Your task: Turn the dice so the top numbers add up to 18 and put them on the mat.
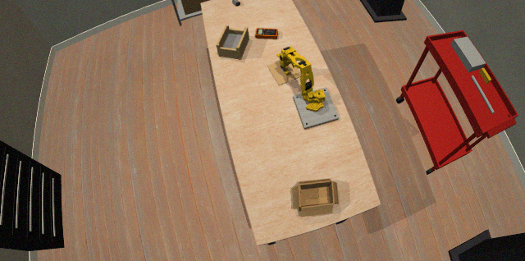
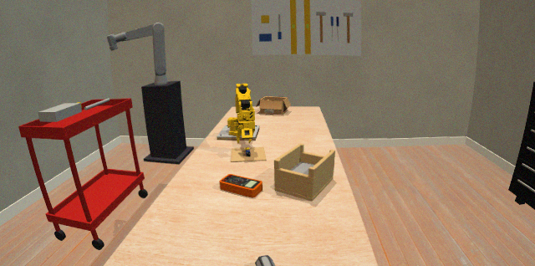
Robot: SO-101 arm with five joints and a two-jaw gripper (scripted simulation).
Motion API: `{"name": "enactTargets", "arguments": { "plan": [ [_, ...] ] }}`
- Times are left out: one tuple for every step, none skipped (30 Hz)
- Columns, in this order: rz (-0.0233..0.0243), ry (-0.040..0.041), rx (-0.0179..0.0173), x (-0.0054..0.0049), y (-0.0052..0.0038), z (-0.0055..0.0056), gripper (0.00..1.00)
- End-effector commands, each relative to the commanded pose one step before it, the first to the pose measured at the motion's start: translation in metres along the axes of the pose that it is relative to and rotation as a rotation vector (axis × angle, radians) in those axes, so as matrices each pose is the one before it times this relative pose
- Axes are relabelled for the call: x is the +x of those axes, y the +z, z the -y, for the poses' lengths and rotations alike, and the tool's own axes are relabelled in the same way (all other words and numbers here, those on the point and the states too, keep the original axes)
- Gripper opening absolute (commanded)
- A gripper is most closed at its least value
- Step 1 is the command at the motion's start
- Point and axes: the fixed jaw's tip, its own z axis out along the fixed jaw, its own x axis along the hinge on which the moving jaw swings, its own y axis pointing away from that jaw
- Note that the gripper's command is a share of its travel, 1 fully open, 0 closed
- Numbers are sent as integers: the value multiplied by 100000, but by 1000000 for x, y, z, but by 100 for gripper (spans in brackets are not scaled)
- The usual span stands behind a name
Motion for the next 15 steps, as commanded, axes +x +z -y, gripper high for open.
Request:
{"name": "enactTargets", "arguments": {
  "plan": [
    [1323, -291, -184, -550, -15432, 1405, 27],
    [0, 0, 0, 295, -2144, 16, 27],
    [0, 0, 0, 256, -1754, 10, 27],
    [0, 0, 0, 217, -1370, 11, 27],
    [0, 0, 0, 166, -991, 11, 27],
    [0, 0, 0, 109, -649, 5, 27],
    [0, 0, 0, 63, -361, 0, 27],
    [0, 0, 0, 23, -138, 6, 27],
    [0, 0, 0, 6, -24, 0, 27],
    [0, 0, 0, 0, 0, 0, 27],
    [0, 0, 0, 0, 0, 0, 27],
    [2, 1, 1, -1, 4, -1, 27],
    [0, 0, 0, 0, 0, 0, 27],
    [0, 0, 0, 0, 0, 0, 27],
    [0, 0, 0, 0, 0, 0, 27]
  ]
}}
